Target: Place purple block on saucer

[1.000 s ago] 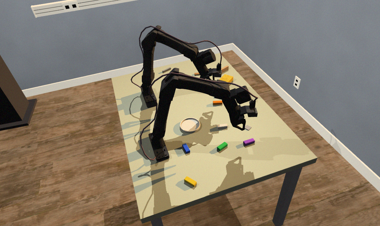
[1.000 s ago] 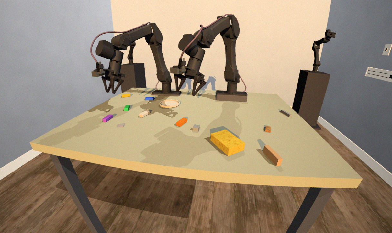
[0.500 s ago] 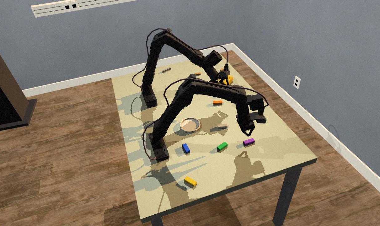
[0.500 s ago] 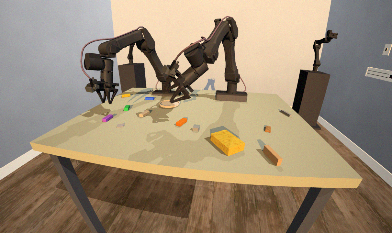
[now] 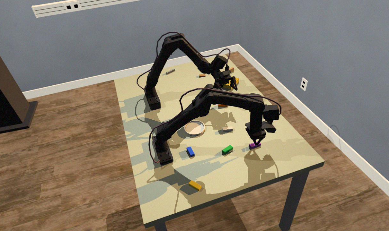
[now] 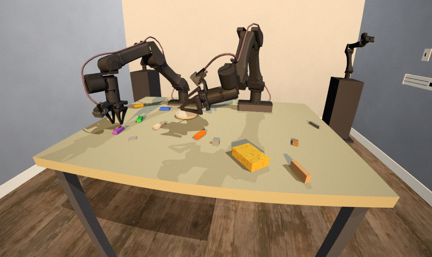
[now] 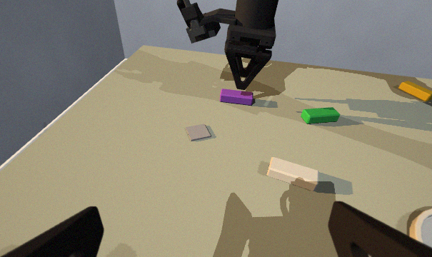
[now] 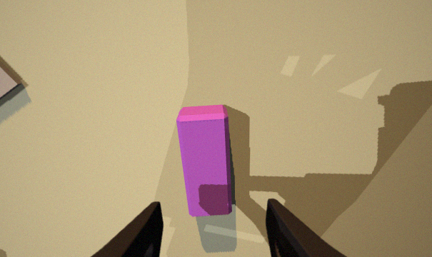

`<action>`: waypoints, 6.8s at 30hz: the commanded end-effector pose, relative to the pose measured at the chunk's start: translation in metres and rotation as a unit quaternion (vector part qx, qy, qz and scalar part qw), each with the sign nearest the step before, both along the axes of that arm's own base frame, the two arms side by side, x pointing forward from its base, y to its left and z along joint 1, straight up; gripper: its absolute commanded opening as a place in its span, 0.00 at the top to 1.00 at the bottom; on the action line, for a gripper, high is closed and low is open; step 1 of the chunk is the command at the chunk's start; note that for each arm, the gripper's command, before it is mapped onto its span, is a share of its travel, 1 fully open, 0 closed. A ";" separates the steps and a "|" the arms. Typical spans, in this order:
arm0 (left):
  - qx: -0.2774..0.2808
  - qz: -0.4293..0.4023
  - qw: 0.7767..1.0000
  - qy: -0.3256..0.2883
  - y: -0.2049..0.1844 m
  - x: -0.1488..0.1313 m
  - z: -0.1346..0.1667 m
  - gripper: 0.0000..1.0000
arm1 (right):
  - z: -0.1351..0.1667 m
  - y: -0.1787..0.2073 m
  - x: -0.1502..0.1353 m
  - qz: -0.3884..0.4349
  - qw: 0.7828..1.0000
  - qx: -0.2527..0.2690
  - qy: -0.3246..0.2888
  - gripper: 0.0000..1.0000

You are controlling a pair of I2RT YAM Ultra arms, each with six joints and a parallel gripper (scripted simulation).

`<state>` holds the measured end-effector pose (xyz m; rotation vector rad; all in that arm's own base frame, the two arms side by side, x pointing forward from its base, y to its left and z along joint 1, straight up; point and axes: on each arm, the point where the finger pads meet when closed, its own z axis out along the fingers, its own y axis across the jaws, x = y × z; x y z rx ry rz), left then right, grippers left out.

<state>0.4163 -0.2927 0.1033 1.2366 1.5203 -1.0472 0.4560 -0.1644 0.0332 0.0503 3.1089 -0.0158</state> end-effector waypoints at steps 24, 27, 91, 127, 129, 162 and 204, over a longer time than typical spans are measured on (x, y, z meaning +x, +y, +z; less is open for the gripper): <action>-0.056 -0.049 0.997 -0.033 0.007 -0.011 -0.003 0.00 | -0.024 0.006 0.012 0.024 1.000 0.002 0.011 0.61; -0.056 -0.050 0.997 -0.033 0.007 -0.011 -0.003 0.00 | -0.028 0.006 0.012 0.024 1.000 0.002 0.011 0.62; -0.055 -0.050 0.997 -0.031 0.007 -0.012 -0.003 0.00 | 0.001 0.001 0.012 0.021 1.000 0.000 0.004 0.82; 0.099 0.061 0.992 0.045 0.071 -0.176 0.075 0.00 | 0.036 0.137 -0.117 -0.004 1.000 0.002 -0.001 0.82; 0.109 0.071 0.990 0.045 0.077 -0.189 0.087 0.00 | 0.038 0.150 -0.131 -0.003 1.000 0.003 0.001 0.82; 0.180 0.158 0.970 0.030 0.127 -0.322 0.183 0.00 | 0.017 0.225 -0.213 0.023 1.000 0.008 0.017 0.82; 0.181 0.156 0.971 0.024 0.134 -0.338 0.197 0.00 | -0.030 0.252 -0.242 0.020 1.000 0.008 0.020 0.82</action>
